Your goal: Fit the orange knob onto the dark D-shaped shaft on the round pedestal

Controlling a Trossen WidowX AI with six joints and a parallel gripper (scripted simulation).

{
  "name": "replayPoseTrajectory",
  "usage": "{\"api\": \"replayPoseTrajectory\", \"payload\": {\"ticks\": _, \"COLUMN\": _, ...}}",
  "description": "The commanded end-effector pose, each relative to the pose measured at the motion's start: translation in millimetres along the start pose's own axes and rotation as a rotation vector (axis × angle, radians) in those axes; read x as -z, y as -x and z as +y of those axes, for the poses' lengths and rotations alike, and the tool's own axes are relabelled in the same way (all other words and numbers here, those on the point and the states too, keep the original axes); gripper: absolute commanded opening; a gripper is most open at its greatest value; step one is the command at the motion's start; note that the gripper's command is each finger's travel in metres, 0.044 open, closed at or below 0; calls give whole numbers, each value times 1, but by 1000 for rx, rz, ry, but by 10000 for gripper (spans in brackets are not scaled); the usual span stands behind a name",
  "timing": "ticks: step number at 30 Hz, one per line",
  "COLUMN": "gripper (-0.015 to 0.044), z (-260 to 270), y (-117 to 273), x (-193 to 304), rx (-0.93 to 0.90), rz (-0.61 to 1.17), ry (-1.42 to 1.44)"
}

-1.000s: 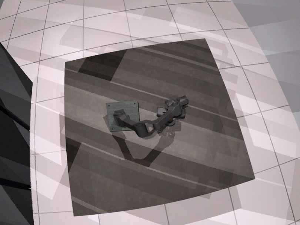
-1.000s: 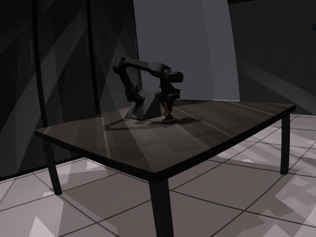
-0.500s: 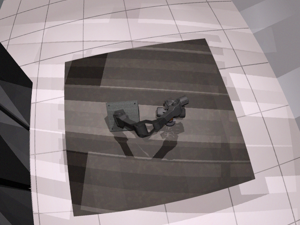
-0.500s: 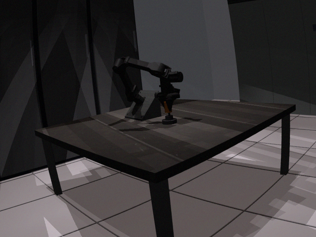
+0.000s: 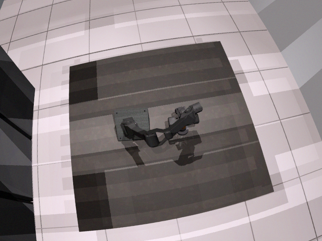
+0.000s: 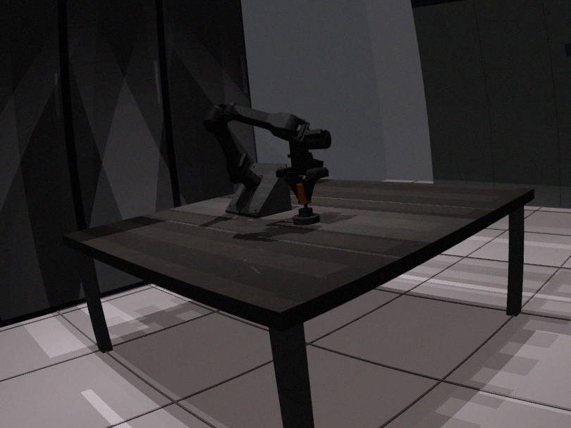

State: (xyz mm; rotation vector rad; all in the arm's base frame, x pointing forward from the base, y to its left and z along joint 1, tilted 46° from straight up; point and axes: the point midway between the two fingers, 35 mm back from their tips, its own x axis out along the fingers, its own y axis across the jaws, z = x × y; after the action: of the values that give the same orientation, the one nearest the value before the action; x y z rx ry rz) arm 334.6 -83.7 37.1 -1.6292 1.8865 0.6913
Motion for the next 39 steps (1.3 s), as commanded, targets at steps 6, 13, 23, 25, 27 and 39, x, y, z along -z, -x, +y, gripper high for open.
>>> {"api": "replayPoseTrajectory", "payload": {"ticks": 6, "gripper": 0, "z": -1, "y": 0, "x": 1, "rx": 2, "rz": 2, "ry": 7}}
{"api": "replayPoseTrajectory", "payload": {"ticks": 13, "gripper": 0, "z": 0, "y": -1, "x": 0, "rx": 2, "rz": 2, "ry": 7}}
{"api": "replayPoseTrajectory", "payload": {"ticks": 23, "gripper": 0, "z": 0, "y": -1, "x": 0, "rx": 2, "rz": 2, "ry": 7}}
{"api": "replayPoseTrajectory", "payload": {"ticks": 25, "gripper": 0, "z": 0, "y": -2, "x": 0, "rx": 2, "rz": 2, "ry": 7}}
{"api": "replayPoseTrajectory", "payload": {"ticks": 27, "gripper": 0, "z": 0, "y": -2, "x": 0, "rx": 2, "rz": 2, "ry": 7}}
{"api": "replayPoseTrajectory", "payload": {"ticks": 39, "gripper": 0, "z": -1, "y": 3, "x": 1, "rx": 2, "rz": 2, "ry": 158}}
